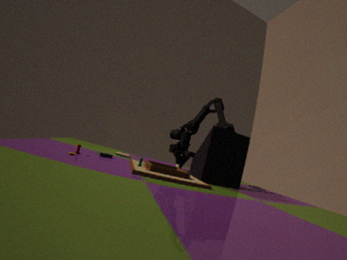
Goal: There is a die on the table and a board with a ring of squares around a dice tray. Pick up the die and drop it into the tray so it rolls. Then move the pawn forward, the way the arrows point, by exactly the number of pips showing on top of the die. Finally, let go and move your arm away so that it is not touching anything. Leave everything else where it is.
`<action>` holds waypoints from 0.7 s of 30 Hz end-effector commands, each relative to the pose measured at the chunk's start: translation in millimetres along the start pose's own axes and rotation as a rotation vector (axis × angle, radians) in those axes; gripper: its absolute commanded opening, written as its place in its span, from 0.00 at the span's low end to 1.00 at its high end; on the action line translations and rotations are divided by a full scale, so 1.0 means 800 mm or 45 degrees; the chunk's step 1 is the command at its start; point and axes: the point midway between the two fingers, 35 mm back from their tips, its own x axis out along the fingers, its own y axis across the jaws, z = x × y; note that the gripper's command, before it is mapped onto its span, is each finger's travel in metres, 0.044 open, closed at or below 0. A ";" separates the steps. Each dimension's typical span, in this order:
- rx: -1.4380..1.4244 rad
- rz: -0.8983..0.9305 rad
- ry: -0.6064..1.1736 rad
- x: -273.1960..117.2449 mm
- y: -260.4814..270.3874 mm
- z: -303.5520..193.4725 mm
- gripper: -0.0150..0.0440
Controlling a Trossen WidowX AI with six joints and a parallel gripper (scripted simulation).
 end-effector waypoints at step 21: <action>0.009 -0.024 -0.006 -0.141 0.000 0.000 0.25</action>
